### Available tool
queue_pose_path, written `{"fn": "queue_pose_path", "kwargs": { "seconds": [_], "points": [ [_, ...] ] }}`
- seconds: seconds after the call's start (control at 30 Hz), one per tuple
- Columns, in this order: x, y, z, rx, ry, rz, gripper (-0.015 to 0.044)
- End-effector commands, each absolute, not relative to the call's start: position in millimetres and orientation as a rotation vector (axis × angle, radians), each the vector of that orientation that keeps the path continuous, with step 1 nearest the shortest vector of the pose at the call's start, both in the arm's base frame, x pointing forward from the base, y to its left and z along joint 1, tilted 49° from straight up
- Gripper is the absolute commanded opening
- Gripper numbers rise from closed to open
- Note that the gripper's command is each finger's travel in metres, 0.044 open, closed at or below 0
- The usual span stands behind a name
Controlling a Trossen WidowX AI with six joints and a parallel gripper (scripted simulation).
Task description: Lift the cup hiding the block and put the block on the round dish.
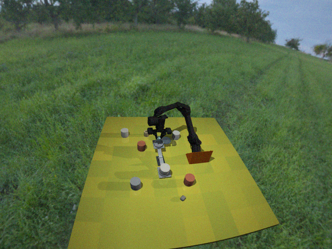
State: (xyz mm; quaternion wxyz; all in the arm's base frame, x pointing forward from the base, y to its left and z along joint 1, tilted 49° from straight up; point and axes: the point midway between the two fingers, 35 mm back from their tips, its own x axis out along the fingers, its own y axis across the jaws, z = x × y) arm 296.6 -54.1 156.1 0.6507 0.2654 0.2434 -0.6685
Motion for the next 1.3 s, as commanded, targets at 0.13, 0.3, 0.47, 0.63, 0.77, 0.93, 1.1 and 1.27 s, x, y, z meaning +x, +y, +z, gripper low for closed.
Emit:
{"fn": "queue_pose_path", "kwargs": {
  "seconds": [0.13,0.3,0.47,0.63,0.77,0.93,1.1,1.27],
  "points": [
    [294.0,-22.4,186.5,0.607,0.557,-1.467,0.0],
    [291.1,-27.1,190.8,0.609,0.558,-1.467,0.0],
    [281.8,-51.2,195.6,0.616,0.558,-1.485,0.0],
    [270.4,-74.0,200.0,0.622,0.555,-1.503,0.0],
    [259.8,-91.3,203.2,0.624,0.551,-1.518,0.0],
    [245.0,-111.5,206.7,0.625,0.544,-1.539,0.0],
    [228.7,-129.9,209.8,0.624,0.535,-1.561,0.0],
    [210.9,-146.4,212.3,0.619,0.524,-1.585,0.0]
  ]
}}
